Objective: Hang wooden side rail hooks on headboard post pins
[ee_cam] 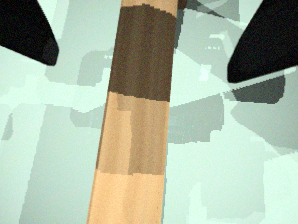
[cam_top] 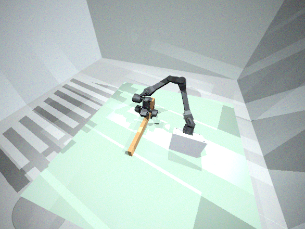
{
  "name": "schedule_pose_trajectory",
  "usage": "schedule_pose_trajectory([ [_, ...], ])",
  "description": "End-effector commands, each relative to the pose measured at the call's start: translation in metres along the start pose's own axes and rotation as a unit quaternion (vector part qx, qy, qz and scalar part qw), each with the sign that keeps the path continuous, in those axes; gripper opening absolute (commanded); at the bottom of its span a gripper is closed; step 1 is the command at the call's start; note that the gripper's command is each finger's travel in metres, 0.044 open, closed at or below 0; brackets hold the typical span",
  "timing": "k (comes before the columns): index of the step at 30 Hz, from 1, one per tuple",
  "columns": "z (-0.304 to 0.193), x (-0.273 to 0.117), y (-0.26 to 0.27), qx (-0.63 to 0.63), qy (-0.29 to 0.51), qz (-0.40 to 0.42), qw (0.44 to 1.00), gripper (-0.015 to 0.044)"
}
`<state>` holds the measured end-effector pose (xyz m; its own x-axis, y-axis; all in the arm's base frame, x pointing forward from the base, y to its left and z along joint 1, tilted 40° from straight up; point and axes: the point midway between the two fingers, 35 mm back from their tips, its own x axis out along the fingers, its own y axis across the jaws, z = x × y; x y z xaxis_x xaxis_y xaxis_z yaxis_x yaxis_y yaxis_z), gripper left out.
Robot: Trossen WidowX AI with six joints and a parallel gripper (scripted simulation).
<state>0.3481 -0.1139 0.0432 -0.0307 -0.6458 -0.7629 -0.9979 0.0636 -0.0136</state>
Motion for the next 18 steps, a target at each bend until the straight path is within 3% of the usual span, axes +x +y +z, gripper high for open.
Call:
schedule_pose_trajectory([
  [1, 0.010, -0.002, 0.000, 0.001, 0.001, 0.000, 1.000, 0.0440],
  [5, 0.029, -0.002, 0.001, 0.001, 0.000, 0.000, 1.000, 0.0440],
  [18, 0.026, -0.001, 0.001, -0.004, 0.001, 0.002, 1.000, 0.0440],
])
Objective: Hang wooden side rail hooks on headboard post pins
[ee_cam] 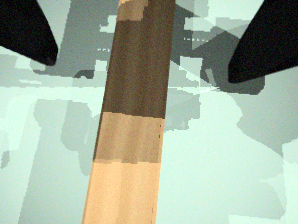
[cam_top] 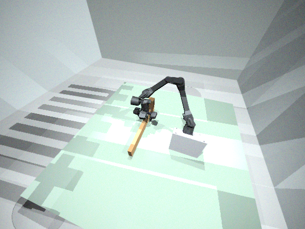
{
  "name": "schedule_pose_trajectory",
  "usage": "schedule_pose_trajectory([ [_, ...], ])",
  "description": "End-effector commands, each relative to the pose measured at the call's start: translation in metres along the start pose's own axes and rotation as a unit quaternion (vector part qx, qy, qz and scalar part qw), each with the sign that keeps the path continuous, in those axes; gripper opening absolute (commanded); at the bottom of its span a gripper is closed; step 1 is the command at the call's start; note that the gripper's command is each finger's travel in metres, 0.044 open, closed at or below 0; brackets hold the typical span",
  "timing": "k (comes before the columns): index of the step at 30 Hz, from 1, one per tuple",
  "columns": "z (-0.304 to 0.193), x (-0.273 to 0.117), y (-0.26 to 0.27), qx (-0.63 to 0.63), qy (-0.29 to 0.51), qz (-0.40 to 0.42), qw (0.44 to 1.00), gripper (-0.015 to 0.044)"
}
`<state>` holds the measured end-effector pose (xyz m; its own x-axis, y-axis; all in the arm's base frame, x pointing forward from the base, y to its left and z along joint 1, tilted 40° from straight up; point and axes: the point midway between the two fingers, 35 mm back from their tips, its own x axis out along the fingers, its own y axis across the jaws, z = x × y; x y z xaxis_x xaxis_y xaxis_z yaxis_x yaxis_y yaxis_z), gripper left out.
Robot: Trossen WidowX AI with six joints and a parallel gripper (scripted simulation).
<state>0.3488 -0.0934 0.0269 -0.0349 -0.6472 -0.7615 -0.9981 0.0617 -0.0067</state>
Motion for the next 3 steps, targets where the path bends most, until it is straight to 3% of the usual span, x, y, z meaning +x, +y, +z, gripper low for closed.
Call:
schedule_pose_trajectory([
  [1, 0.0003, -0.0002, -0.0001, -0.001, 0.000, 0.000, 1.000, 0.0440],
  [3, 0.0003, -0.0002, -0.0001, -0.001, 0.000, 0.000, 1.000, 0.0440],
])
